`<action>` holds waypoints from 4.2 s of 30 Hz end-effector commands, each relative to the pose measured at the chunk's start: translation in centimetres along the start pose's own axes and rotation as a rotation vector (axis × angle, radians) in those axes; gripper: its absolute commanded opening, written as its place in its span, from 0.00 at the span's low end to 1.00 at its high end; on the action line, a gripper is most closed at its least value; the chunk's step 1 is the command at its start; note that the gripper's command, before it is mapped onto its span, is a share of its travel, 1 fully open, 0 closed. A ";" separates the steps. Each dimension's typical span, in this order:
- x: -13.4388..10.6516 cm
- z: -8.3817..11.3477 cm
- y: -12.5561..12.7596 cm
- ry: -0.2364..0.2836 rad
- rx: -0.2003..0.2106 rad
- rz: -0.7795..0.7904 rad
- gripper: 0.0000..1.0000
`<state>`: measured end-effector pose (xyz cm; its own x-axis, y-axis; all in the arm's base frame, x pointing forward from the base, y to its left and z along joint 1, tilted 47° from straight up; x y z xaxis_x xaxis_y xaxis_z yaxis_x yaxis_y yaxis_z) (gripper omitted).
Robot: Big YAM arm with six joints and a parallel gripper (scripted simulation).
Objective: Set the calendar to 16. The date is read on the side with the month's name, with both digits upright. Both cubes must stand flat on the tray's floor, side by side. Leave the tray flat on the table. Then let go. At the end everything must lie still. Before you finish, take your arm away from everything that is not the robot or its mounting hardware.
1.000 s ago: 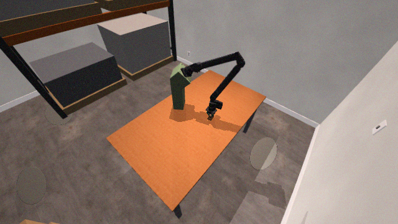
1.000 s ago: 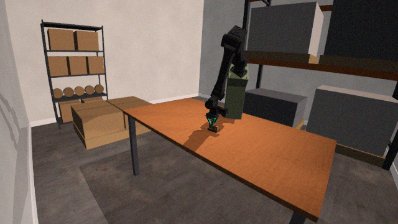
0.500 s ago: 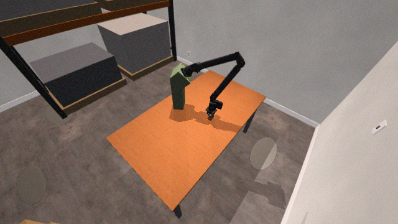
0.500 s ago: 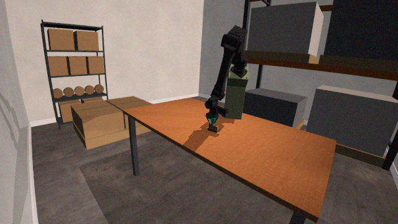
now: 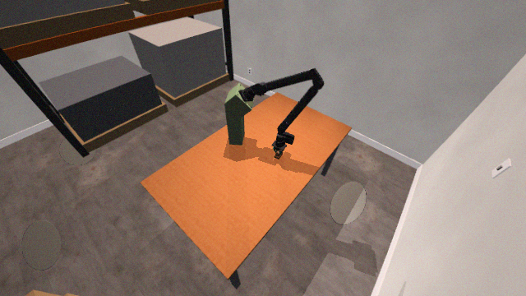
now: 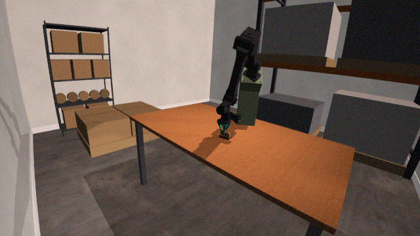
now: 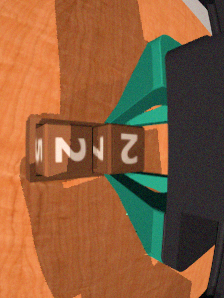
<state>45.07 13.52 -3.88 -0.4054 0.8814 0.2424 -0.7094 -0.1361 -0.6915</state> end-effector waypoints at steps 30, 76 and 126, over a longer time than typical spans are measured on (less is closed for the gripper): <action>0.8 -1.6 0.6 -0.012 0.010 -0.005 0.28; 0.8 -1.5 0.9 -0.012 0.016 -0.007 0.28; 0.8 -1.6 0.8 -0.013 0.014 -0.006 0.28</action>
<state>45.61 14.06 -4.62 -0.4058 0.8811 0.2428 -0.7097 -0.1364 -0.6911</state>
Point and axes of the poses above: the point where the finger pads meet when closed, its own z axis back along the fingers, its own y axis across the jaws, x = y × z, the point moved 4 cm from there along z, back along the fingers, and after that the axes turned 6 degrees about z, right-handed, at the moved point
